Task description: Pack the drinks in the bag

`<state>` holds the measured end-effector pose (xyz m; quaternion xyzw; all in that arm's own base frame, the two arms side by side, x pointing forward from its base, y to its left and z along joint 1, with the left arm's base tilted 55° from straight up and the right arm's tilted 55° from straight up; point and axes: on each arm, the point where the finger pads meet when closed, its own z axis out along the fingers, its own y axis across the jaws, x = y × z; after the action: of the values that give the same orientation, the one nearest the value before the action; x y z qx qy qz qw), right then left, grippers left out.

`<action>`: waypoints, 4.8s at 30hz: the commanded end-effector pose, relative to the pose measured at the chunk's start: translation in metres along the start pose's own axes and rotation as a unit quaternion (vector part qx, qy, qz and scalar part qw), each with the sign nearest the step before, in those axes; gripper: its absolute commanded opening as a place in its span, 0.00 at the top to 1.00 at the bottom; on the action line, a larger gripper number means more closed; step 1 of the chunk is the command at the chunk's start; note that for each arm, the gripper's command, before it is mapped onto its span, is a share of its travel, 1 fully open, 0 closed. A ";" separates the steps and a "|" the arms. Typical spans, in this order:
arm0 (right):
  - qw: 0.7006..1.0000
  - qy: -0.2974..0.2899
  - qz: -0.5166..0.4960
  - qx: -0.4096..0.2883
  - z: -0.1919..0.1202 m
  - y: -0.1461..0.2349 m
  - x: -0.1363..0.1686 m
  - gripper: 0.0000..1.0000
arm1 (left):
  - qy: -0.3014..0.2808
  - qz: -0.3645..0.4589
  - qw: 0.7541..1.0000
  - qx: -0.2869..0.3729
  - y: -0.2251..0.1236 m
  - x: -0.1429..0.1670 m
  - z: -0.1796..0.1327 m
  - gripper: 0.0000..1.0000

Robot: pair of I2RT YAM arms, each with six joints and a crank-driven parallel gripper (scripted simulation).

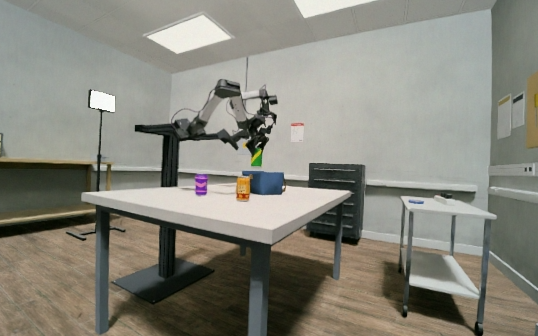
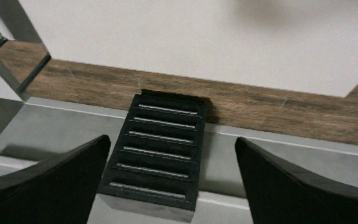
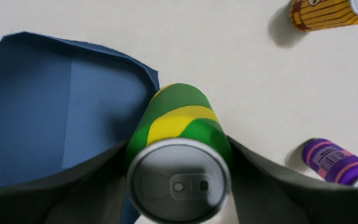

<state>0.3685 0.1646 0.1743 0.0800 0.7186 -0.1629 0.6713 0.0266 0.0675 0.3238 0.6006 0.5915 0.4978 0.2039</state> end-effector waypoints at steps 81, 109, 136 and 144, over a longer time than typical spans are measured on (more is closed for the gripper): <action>0.998 -0.013 0.053 -0.026 -0.019 0.125 -0.046 0.26 | 0.006 -0.002 1.000 -0.024 0.002 0.000 -0.017 0.00; 0.999 -0.016 0.049 -0.017 0.020 0.125 -0.021 0.26 | 0.006 -0.002 1.000 -0.024 0.002 0.000 -0.017 0.00; 0.998 -0.021 0.056 -0.014 0.050 0.128 -0.011 0.26 | 0.006 -0.002 1.000 -0.024 0.002 0.000 -0.017 0.00; 0.998 -0.023 0.057 -0.020 0.056 0.133 -0.006 0.26 | 0.006 -0.002 1.000 -0.024 0.002 0.000 -0.017 0.00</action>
<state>0.4592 0.2515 0.1331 0.0808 0.7238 -0.1555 0.6674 0.0266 0.0675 0.3238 0.6006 0.5915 0.4978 0.2039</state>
